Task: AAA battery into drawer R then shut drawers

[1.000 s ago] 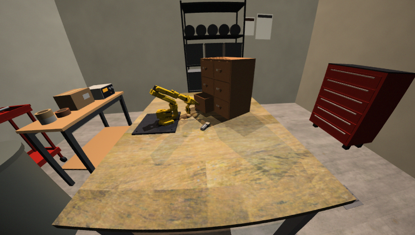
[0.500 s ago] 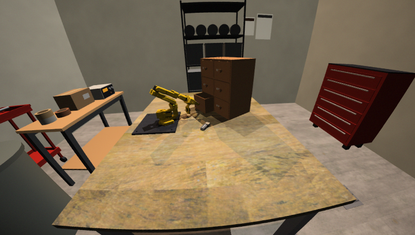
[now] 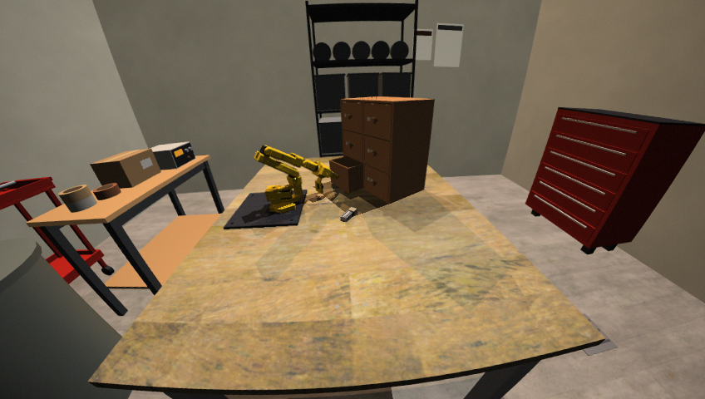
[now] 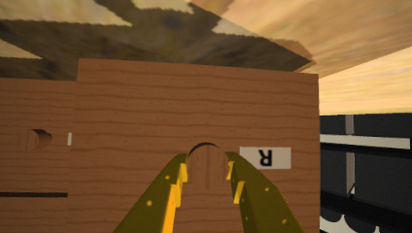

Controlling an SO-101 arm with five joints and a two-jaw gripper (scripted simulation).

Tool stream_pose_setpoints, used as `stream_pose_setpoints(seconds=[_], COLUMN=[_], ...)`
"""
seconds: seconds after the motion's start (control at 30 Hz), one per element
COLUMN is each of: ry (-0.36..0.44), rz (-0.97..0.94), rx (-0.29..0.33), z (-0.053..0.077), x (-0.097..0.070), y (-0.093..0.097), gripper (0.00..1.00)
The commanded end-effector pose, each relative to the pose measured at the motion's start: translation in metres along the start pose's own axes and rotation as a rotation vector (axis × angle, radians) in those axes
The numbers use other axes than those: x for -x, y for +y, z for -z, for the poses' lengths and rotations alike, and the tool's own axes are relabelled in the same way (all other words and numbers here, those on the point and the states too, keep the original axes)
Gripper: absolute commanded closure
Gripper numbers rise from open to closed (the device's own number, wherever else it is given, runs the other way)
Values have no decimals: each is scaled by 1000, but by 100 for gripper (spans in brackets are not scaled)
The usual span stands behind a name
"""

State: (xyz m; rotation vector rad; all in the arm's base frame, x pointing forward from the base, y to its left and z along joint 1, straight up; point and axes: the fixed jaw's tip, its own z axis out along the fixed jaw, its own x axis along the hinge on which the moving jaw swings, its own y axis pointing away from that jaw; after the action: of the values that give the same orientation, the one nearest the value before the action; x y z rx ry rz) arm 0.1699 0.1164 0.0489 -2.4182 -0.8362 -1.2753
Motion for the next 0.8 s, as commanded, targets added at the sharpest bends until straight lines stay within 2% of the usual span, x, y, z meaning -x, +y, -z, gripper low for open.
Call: stream_pose_setpoints(seconds=[0.0,0.13,0.5,0.77], ry=[-24,-23,-21,-21], rz=[-20,-19,-12,-13], rx=[30,27,-10,-8], z=[0,-1,-15,-18], x=[7,6,-10,-12], y=[7,6,-3,-2], gripper=[100,100,100,100])
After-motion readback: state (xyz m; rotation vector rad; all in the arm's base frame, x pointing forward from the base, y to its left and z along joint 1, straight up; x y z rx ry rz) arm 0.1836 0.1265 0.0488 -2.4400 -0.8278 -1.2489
